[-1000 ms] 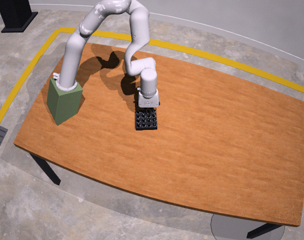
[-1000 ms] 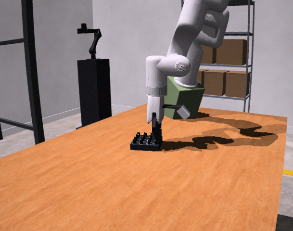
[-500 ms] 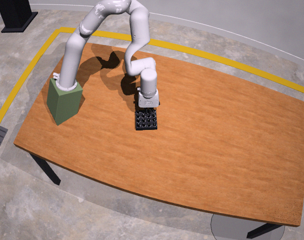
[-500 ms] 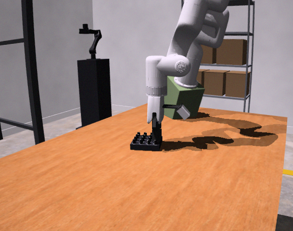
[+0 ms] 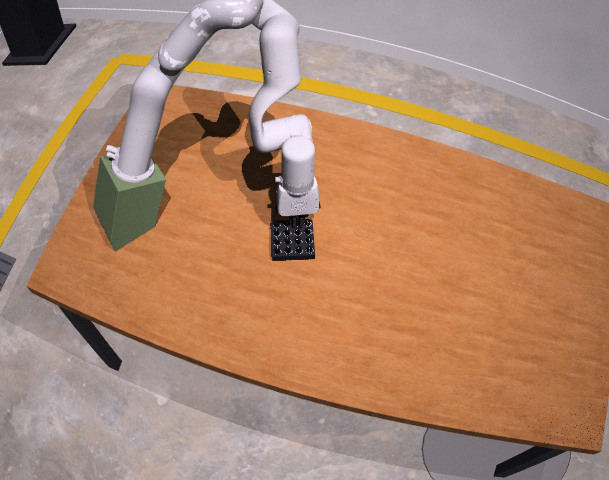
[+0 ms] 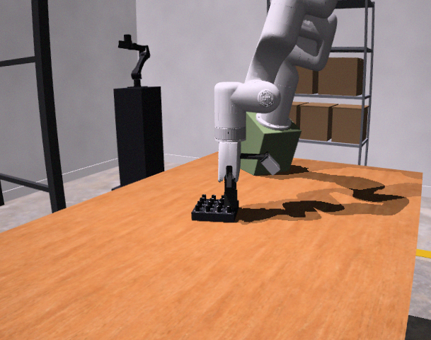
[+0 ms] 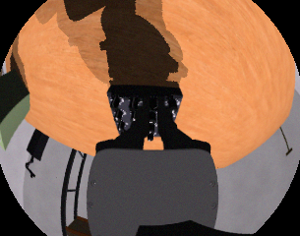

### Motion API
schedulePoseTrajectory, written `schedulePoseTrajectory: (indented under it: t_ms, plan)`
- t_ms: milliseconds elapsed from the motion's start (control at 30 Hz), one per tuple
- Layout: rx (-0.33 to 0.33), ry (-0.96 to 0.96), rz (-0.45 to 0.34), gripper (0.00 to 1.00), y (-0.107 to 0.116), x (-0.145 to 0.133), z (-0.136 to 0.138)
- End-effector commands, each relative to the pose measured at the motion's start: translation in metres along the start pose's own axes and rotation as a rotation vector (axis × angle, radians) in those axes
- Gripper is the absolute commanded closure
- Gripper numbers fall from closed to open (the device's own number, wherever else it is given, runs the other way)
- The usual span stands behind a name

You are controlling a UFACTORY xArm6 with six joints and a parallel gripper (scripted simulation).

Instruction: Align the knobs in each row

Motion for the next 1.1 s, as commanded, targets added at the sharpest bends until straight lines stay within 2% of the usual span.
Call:
schedulePoseTrajectory:
  t_ms: [0, 1067]
  plan:
    - [-0.006, 0.061, -0.001, 0.92, 0.0008, -0.0004, 0.0007]
    - [-0.005, 0.665, -0.003, 0.92, 0.0008, -0.0004, 0.0007]
Point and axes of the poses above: the point where the finger pads meet when closed, its own y axis back along the fingers, its own z axis across the jaws, x = y × z, the point moved 7 cm from there along y, back along the fingers, and after that the axes turned 2 degrees about y, right-handed, at the moved point
